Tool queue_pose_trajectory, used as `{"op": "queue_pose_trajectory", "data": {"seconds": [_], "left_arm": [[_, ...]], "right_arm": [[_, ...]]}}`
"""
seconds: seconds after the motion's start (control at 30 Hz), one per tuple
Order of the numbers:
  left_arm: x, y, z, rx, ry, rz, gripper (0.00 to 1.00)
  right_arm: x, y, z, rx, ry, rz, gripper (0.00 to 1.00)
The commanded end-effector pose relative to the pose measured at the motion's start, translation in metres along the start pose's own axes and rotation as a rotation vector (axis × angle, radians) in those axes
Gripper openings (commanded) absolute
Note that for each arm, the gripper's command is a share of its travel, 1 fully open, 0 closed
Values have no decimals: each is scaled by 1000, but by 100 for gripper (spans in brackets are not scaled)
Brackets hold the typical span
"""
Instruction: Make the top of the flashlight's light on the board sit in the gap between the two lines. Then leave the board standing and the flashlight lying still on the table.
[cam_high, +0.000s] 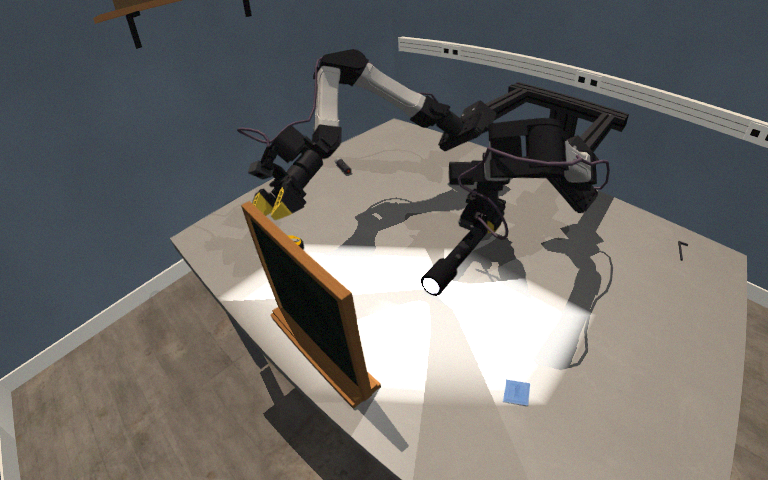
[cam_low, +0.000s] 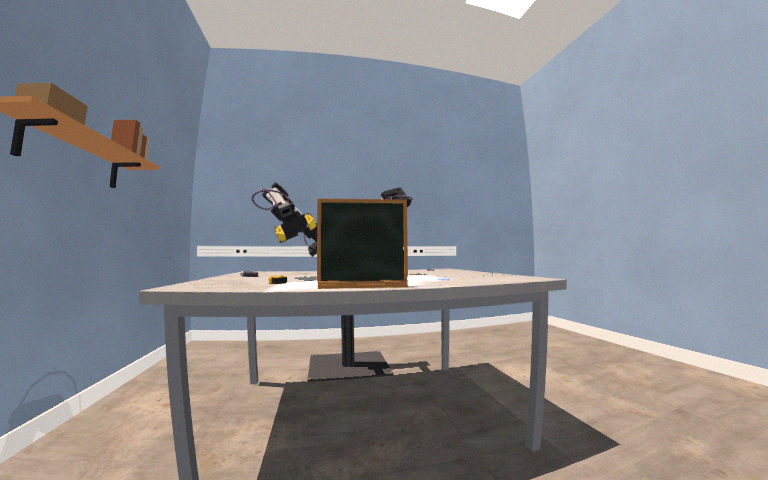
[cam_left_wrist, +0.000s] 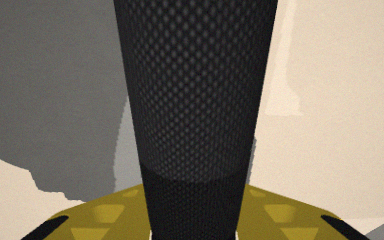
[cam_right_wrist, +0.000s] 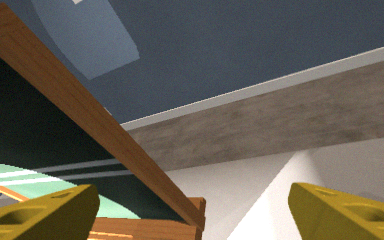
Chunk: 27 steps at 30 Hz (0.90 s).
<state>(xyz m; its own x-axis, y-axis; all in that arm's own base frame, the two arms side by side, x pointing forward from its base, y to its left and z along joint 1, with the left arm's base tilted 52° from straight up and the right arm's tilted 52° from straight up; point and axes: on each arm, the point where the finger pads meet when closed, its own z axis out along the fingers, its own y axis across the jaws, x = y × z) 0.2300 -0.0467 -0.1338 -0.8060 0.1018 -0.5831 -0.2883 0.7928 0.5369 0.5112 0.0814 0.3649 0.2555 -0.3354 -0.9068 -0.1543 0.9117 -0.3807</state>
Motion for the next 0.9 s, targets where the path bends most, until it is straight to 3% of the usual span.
{"op": "queue_pose_trajectory", "data": {"seconds": [0.0, 0.43, 0.87], "left_arm": [[-9, -8, 2, 8, -23, -20, 30], [-9, -8, 2, 8, -23, -20, 30], [-9, -8, 2, 8, -23, -20, 30]], "right_arm": [[-14, 27, 21, -43, -141, -101, 100], [28, 88, 51, -90, -275, -270, 100], [76, 150, 55, -143, -351, -386, 100]]}}
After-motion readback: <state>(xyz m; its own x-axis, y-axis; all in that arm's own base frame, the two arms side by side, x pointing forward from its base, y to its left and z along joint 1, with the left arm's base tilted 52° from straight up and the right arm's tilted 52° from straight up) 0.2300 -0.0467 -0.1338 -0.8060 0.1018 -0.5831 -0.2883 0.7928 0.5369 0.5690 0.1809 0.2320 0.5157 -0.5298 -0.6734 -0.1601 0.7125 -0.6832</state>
